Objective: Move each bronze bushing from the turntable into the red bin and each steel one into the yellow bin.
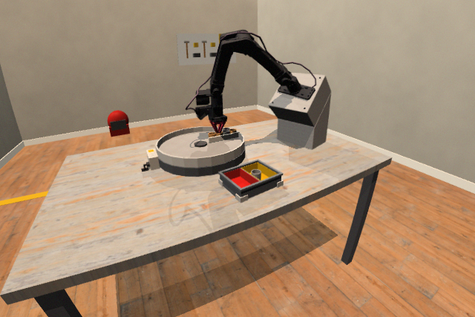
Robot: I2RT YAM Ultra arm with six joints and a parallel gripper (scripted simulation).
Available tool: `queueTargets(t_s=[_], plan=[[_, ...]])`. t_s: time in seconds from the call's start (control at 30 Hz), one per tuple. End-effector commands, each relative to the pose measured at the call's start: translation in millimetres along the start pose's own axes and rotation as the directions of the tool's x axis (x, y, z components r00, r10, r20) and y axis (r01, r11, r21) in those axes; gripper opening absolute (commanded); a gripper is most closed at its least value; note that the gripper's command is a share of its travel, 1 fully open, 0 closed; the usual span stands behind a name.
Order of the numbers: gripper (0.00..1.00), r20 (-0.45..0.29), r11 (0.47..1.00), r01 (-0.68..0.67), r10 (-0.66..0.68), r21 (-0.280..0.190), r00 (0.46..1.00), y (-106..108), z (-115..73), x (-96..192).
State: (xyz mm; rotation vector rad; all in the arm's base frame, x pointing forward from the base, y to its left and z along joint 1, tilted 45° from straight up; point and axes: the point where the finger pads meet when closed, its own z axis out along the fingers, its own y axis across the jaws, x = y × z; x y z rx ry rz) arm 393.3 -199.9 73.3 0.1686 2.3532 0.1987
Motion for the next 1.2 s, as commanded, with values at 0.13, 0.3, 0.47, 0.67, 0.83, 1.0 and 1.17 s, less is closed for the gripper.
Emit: queueTargets(t_s=[0.13,0.3,0.47,0.67,0.83,1.0,1.17], plan=[[0.14,0.026,1.000,0.007,-0.008,0.023,1.000,-6,-6.0,-12],[0.14,0.026,1.000,0.007,-0.008,0.023,1.000,-6,-6.0,-12],[0.14,0.026,1.000,0.007,-0.008,0.023,1.000,-6,-6.0,-12],[0.00,-0.005,1.000,-0.012,0.012,-0.006,1.000,1,-2.4,3],[0.00,-0.005,1.000,-0.012,0.012,-0.006,1.000,1,-2.4,3],[0.00,-0.005,1.000,-0.012,0.012,-0.006,1.000,1,-2.4,3],[0.00,-0.005,1.000,-0.012,0.012,-0.006,1.000,1,-2.4,3]])
